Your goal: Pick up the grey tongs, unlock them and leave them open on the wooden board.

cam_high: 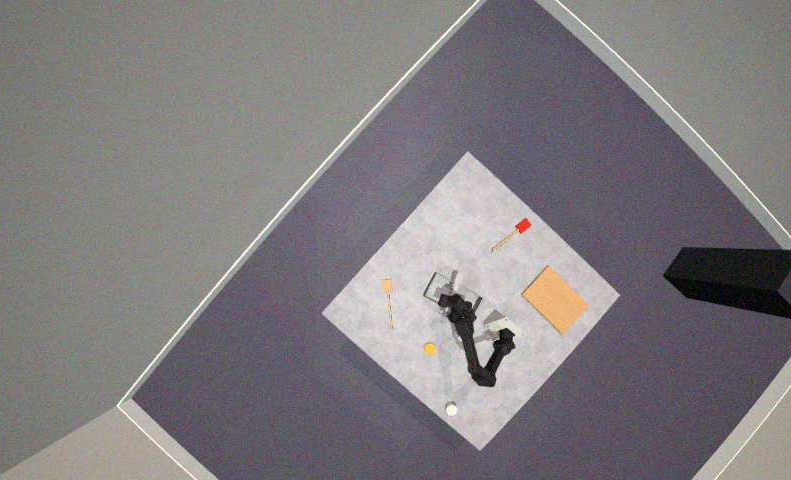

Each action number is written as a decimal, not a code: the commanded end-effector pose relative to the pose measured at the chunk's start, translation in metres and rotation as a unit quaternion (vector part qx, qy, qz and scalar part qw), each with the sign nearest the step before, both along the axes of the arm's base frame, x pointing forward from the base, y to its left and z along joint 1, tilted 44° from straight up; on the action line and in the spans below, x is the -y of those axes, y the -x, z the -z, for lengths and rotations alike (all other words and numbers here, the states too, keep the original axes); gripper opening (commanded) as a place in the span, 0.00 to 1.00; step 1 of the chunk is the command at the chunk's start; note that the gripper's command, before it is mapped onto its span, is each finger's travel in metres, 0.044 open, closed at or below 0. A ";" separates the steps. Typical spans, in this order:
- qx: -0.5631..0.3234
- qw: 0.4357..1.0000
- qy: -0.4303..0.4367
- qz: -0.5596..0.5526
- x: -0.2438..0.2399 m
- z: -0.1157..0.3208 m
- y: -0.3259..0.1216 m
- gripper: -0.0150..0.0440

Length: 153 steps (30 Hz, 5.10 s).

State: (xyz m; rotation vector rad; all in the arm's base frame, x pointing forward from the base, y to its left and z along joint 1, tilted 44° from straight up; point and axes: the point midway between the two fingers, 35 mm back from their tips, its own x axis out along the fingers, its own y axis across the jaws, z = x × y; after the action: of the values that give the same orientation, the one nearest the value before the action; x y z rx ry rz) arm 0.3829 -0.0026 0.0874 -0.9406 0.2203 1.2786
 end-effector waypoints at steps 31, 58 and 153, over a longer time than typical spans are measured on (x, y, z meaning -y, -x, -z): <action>-0.120 0.990 0.036 -0.071 0.006 0.000 0.011 0.00; -0.457 0.835 -0.057 0.303 0.077 0.036 0.008 0.00; -0.329 -0.792 -0.165 0.487 0.283 0.181 0.124 0.00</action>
State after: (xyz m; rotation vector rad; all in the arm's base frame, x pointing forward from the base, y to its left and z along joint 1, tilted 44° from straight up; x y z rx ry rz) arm 0.2655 -0.2776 -0.0917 -1.9455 -0.8328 1.7432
